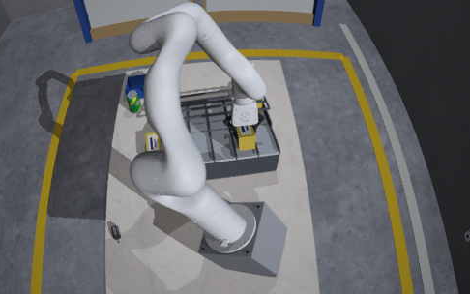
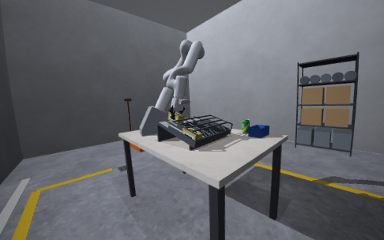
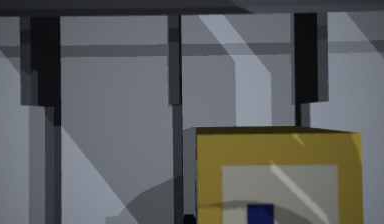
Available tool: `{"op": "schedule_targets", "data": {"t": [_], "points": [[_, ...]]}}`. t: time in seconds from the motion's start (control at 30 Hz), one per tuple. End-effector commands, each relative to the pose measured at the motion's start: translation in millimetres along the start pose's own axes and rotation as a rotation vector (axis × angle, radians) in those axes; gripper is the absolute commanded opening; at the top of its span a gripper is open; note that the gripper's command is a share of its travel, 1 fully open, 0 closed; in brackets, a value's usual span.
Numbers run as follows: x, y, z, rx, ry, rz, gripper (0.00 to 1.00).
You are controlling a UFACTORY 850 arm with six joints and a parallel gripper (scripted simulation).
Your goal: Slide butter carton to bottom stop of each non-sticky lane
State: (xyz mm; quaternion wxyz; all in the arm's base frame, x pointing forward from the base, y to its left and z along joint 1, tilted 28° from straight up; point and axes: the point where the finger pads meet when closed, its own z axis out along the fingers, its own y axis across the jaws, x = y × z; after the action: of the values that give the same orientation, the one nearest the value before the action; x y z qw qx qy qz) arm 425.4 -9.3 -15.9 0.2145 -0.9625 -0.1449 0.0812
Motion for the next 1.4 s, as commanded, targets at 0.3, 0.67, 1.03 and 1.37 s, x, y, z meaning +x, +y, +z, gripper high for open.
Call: {"op": "schedule_targets", "data": {"t": [0.3,0.67,1.03,1.37], "points": [[0.1,0.8,1.3,-0.001,0.002,-0.001,0.0],[0.1,0.8,1.3,-0.001,0.002,-0.001,0.0],[0.4,0.4,4.4,-0.001,0.001,0.001,0.0],[0.7,1.1,6.8,0.0,0.002,0.0,0.0]]}}
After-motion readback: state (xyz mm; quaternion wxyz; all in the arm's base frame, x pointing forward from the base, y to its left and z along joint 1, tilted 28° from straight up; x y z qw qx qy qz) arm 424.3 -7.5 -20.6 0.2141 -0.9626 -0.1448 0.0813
